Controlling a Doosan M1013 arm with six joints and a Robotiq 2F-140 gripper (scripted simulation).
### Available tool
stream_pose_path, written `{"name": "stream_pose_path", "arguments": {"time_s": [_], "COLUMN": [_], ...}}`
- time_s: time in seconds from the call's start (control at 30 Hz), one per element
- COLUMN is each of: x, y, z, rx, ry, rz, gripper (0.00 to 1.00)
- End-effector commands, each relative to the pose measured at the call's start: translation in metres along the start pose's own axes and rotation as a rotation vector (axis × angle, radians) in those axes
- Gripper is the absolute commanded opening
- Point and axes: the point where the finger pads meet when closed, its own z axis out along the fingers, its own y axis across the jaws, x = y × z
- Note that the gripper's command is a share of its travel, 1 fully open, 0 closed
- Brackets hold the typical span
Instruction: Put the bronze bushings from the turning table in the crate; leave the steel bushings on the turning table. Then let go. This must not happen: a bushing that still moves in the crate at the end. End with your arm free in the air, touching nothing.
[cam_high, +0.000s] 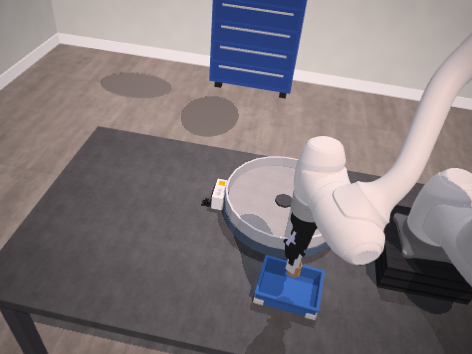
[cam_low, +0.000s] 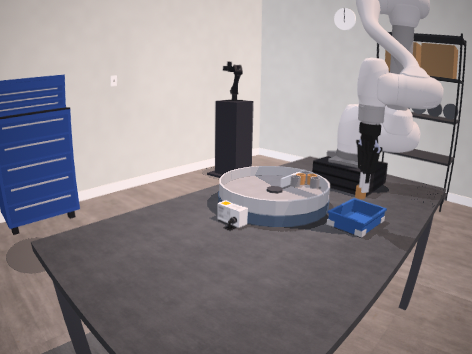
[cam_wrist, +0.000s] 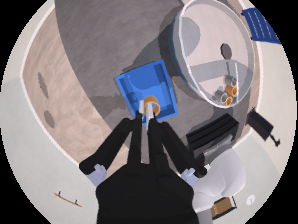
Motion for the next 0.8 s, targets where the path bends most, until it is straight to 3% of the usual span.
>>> {"name": "stream_pose_path", "arguments": {"time_s": [0.0, 0.23, 0.77], "x": [-0.001, -0.002, -0.002], "y": [-0.001, -0.001, -0.001], "z": [0.015, 0.042, 0.044], "rx": [0.0, 0.0, 0.0], "ry": [0.0, 0.0, 0.0], "rz": [0.001, 0.001, 0.001], "gripper": [0.0, 0.0, 0.0]}}
